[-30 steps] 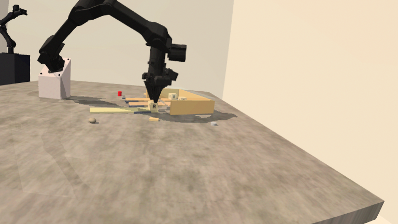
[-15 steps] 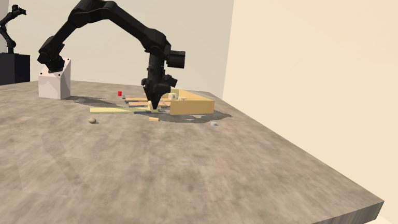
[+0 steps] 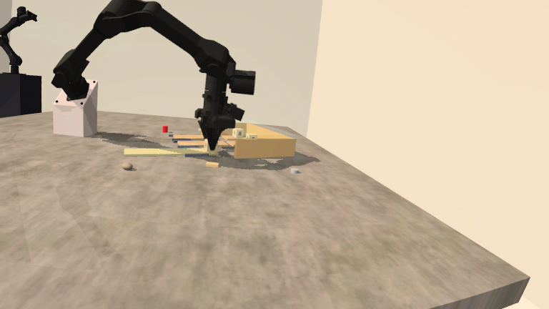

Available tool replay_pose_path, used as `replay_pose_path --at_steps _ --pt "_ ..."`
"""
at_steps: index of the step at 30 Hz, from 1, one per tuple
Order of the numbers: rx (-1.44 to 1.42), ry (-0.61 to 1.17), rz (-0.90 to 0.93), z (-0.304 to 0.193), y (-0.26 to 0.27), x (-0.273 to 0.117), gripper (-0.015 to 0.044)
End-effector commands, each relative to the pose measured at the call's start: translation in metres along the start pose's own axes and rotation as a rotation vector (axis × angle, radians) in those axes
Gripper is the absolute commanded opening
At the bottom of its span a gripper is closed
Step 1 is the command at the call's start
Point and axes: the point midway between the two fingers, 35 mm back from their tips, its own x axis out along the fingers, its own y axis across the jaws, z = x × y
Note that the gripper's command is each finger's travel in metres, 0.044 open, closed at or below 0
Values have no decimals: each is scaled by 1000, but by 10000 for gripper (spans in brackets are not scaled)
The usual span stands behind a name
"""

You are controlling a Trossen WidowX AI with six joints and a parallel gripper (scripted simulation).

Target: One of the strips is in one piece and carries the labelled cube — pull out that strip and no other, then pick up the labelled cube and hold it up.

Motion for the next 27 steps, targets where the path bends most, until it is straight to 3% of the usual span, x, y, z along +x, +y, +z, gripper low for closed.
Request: replay_pose_path --at_steps 1,17,27 --pt "0 -1 0 -3 3 -5 0" --pt "-9 -1 -4 -48 32 -42 0" --pt "-10 -1 -3 -65 44 -44 0"
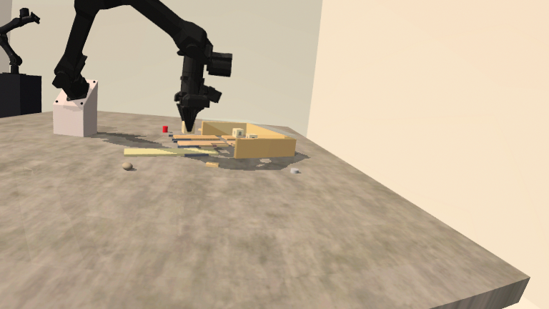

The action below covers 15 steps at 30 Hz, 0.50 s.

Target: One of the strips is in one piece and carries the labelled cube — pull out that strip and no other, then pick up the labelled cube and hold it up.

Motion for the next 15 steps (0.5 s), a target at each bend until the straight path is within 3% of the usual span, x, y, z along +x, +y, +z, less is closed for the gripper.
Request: replay_pose_path --at_steps 1,15 --pt "2 -5 -1 -10 8 -3 0" --pt "0 -3 0 -52 36 -2 0"
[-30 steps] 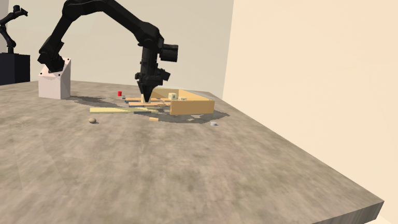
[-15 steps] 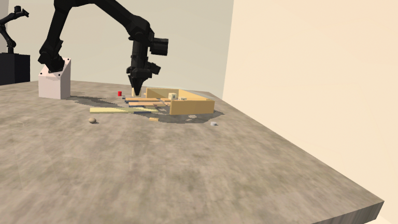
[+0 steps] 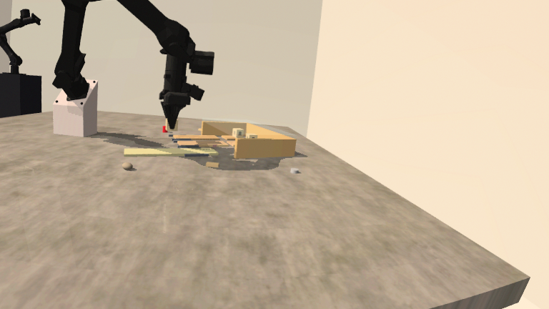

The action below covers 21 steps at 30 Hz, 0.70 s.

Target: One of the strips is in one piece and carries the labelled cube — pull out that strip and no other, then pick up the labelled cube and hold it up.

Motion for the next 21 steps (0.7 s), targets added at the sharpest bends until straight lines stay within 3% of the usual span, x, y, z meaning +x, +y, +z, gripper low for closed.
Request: replay_pose_path --at_steps 1,9,16,21 --pt "3 -6 3 -13 10 -1 0" --pt "2 -6 4 -30 21 -1 0" --pt "2 -6 5 -30 21 -35 0" --pt "2 -6 5 -30 21 -36 0"
